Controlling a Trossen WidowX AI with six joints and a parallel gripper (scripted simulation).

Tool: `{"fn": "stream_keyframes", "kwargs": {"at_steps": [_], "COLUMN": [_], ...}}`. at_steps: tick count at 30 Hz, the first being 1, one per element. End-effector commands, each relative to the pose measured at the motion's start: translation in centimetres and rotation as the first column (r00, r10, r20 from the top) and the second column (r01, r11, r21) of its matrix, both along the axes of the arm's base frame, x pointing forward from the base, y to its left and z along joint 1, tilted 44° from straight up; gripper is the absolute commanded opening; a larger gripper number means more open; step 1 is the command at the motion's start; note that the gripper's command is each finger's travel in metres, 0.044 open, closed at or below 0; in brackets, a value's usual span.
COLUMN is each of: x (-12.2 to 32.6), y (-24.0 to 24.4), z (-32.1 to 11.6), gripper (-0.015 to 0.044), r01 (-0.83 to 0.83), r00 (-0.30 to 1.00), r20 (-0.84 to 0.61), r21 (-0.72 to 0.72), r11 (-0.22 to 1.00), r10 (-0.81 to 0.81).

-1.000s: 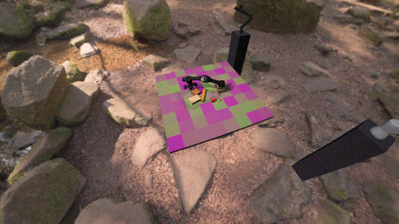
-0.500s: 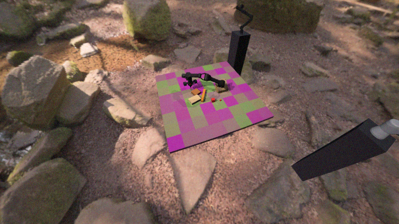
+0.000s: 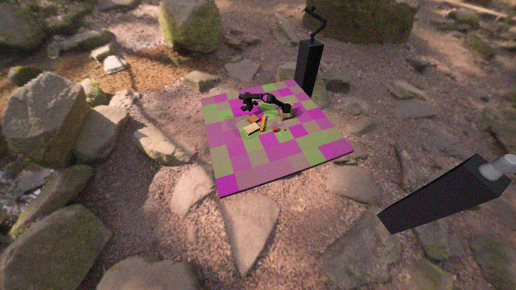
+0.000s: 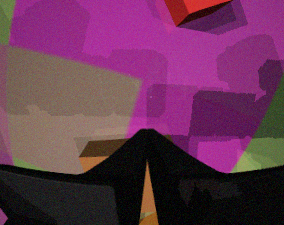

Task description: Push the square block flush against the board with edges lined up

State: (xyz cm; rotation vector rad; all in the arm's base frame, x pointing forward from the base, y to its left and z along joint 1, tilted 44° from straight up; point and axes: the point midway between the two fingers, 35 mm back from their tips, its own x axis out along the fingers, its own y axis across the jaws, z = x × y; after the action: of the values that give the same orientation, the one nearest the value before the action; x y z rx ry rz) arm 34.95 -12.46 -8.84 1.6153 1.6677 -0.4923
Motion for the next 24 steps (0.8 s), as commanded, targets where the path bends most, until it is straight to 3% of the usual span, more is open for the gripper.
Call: {"fn": "stream_keyframes", "kwargs": {"at_steps": [1, 6, 11, 24], "x": [-1.3, -1.3, -1.0, -1.2], "y": [0.1, 0.3, 3.9, 4.4], "z": [0.2, -0.1, -3.8, -3.4], "gripper": [0.0, 0.0, 0.0, 0.0], "r01": [-0.06, -0.062, -0.079, -0.079], "r00": [0.996, 0.996, 0.994, 0.994], "r20": [0.059, 0.06, 0.077, 0.077], "r21": [-0.013, -0.013, -0.014, -0.014], "r11": [0.998, 0.998, 0.997, 0.997], "r10": [0.061, 0.062, 0.08, 0.08]}}
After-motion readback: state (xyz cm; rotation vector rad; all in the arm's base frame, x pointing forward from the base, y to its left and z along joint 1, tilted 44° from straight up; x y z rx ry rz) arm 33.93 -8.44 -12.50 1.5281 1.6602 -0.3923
